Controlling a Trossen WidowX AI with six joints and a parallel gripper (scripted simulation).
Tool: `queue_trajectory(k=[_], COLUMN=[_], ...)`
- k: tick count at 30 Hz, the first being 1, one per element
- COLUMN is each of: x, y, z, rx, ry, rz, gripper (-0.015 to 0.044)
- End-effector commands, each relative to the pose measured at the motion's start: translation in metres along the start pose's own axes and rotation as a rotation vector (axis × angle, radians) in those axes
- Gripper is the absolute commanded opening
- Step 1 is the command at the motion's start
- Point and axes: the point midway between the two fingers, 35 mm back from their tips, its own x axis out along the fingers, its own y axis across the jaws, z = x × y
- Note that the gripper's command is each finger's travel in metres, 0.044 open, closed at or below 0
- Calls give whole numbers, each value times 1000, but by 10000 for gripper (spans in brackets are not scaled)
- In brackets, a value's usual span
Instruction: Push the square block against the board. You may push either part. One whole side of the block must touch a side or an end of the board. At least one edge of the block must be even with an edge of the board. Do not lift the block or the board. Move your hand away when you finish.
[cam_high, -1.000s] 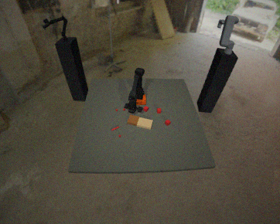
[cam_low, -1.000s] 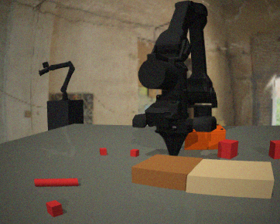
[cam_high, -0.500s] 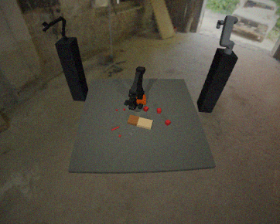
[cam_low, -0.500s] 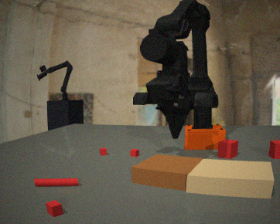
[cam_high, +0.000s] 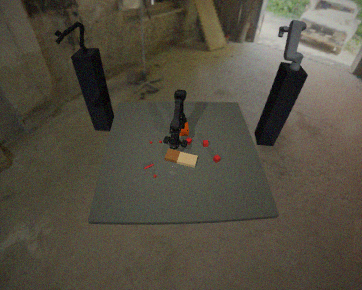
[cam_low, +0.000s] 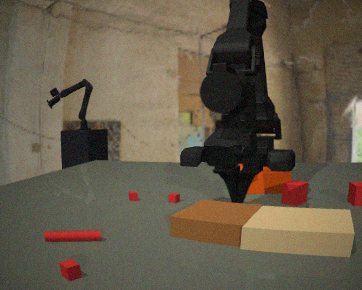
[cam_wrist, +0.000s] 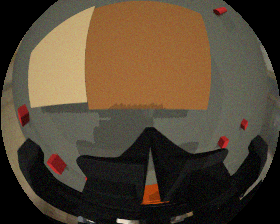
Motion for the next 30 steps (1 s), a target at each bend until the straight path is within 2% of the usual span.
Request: queue_trajectory(k=[1, 23, 30], x=[5, 4, 4], y=[1, 1, 1], z=[3, 34, 27], rx=[3, 3, 3], ry=[-13, -15, -15], rz=[3, 3, 3], gripper=[0, 0, 0])
